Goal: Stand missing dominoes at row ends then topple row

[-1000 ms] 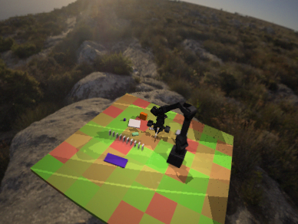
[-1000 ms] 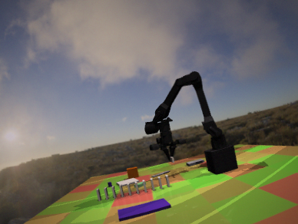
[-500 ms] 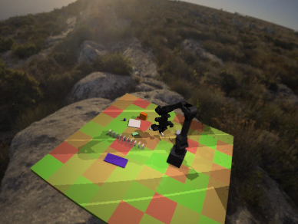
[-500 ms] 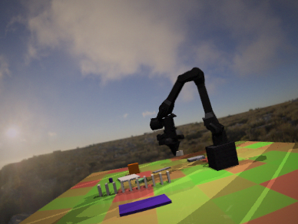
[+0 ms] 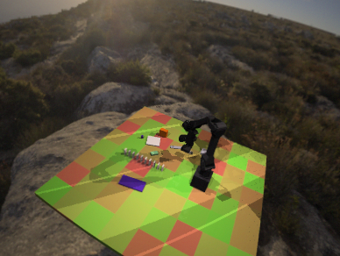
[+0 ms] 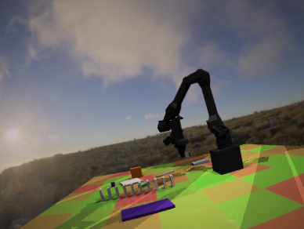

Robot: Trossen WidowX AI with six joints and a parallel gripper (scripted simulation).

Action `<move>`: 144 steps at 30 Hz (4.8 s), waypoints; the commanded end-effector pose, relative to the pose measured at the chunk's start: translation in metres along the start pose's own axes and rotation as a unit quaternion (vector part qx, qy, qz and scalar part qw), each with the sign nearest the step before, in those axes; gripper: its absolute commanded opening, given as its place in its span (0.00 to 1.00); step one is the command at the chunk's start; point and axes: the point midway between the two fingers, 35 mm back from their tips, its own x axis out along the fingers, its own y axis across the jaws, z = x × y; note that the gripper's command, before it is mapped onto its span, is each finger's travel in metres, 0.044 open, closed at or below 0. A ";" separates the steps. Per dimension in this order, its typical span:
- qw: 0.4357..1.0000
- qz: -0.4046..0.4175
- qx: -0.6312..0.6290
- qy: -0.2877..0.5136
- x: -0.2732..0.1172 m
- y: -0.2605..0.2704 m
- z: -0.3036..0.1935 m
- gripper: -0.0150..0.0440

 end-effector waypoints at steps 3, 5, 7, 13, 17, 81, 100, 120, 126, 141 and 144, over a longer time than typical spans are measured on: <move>1.000 0.007 -0.013 -0.004 0.002 0.001 -0.001 0.29; 1.000 0.017 -0.013 -0.012 0.005 0.001 0.000 0.29; 0.999 0.032 -0.013 -0.027 0.012 0.002 0.002 0.29; 0.993 0.081 -0.015 -0.085 0.031 0.003 0.005 0.29; 0.986 0.107 -0.017 -0.126 0.042 0.005 0.008 0.29; 0.724 0.005 -0.004 -0.690 0.037 0.003 -0.040 0.29; 0.732 0.020 -0.012 -0.681 0.049 0.006 -0.035 0.29; 0.734 0.008 -0.027 -0.678 0.069 0.002 -0.033 0.29; 0.734 0.003 -0.031 -0.678 0.072 0.002 -0.032 0.29; 0.734 -0.005 -0.038 -0.678 0.075 0.003 -0.031 0.29; 0.734 -0.005 -0.038 -0.678 0.075 0.003 -0.031 0.29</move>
